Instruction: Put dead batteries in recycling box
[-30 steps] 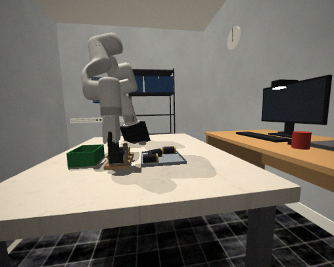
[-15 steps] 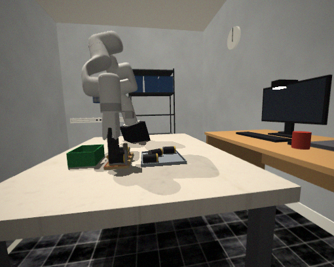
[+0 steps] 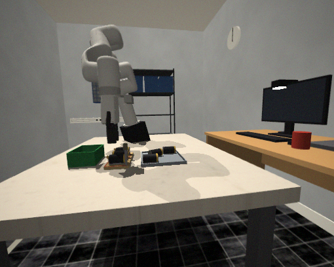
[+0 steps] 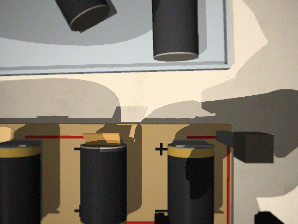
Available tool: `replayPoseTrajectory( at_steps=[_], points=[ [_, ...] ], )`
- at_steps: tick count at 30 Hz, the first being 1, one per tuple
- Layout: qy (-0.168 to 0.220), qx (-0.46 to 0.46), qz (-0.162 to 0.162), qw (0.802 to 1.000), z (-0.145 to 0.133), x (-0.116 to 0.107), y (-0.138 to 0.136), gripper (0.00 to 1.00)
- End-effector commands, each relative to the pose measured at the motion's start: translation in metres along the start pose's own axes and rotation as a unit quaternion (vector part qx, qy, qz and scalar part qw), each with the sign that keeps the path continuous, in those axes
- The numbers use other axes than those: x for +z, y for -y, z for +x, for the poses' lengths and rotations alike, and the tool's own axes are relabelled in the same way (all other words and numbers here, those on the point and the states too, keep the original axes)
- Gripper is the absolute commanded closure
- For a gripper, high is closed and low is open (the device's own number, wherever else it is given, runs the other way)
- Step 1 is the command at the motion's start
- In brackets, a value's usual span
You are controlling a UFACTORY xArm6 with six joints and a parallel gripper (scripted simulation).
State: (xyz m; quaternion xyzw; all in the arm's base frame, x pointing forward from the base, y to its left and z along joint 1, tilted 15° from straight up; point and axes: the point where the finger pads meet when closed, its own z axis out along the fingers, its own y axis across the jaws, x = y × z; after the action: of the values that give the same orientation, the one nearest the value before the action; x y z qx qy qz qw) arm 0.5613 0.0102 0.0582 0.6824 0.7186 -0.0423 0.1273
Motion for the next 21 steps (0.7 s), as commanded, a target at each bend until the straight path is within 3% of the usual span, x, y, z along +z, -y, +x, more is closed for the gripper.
replayPoseTrajectory(
  at_steps=[1,10,21],
  points=[
    [0.0,0.0,-0.002,1.0,0.0,-0.019,-0.001,0.49],
    [0.0,0.0,-0.002,1.0,0.0,-0.034,-0.001,0.49],
    [0.0,0.0,-0.002,1.0,0.0,-0.035,-0.001,0.49]
  ],
)
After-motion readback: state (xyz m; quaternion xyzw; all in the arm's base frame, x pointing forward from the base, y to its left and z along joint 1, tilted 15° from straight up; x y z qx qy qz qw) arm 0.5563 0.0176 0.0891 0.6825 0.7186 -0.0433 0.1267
